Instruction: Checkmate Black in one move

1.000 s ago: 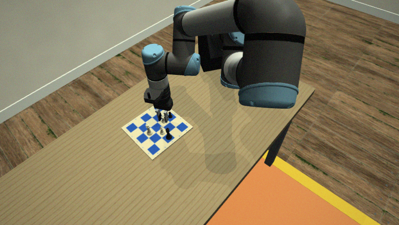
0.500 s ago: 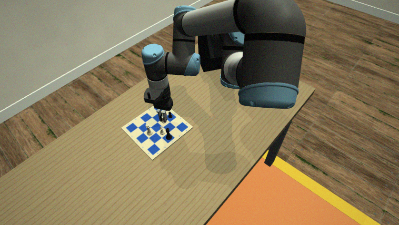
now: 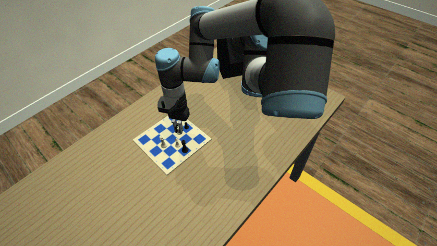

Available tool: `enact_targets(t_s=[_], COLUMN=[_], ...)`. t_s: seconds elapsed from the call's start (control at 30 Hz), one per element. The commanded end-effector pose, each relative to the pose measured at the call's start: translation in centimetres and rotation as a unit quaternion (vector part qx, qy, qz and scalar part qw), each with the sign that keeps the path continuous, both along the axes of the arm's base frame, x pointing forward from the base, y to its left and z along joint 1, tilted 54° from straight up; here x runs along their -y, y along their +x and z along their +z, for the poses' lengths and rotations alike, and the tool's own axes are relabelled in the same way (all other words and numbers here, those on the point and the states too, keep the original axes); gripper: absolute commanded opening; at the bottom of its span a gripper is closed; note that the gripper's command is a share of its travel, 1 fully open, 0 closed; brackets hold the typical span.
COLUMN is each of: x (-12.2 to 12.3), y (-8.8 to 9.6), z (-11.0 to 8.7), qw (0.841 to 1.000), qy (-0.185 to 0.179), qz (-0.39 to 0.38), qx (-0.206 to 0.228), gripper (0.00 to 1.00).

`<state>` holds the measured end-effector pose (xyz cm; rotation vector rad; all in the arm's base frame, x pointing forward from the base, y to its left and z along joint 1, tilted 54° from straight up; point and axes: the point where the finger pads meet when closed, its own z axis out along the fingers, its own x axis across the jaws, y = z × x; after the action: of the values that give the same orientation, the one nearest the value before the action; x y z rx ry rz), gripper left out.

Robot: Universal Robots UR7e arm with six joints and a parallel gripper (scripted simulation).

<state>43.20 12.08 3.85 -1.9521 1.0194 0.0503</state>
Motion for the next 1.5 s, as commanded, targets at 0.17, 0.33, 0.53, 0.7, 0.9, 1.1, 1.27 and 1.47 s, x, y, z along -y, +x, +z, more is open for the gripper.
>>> enact_targets(t_s=[0.17,0.33,0.53,0.7,0.9,1.1,1.27,1.47], x=[0.0,0.2,0.7,1.2,2.3,3.7,4.5,5.8], y=[0.0,-0.1,-0.3,-0.5,-1.0,-1.7,-2.1,-2.7], z=[0.0,0.1,0.6,0.9,1.9,3.0,3.6,4.7], qw=[1.0,1.0,1.0,1.0,1.0,1.0,1.0,1.0], qy=[0.0,0.0,0.0,0.0,0.0,0.0,0.0,0.0], qz=[0.0,0.0,0.0,0.0,0.0,0.0,0.0,0.0], qx=[0.0,0.0,0.0,0.0,0.0,0.0,0.0,0.0], gripper=[0.0,0.0,0.0,0.0,0.0,0.0,0.0,0.0])
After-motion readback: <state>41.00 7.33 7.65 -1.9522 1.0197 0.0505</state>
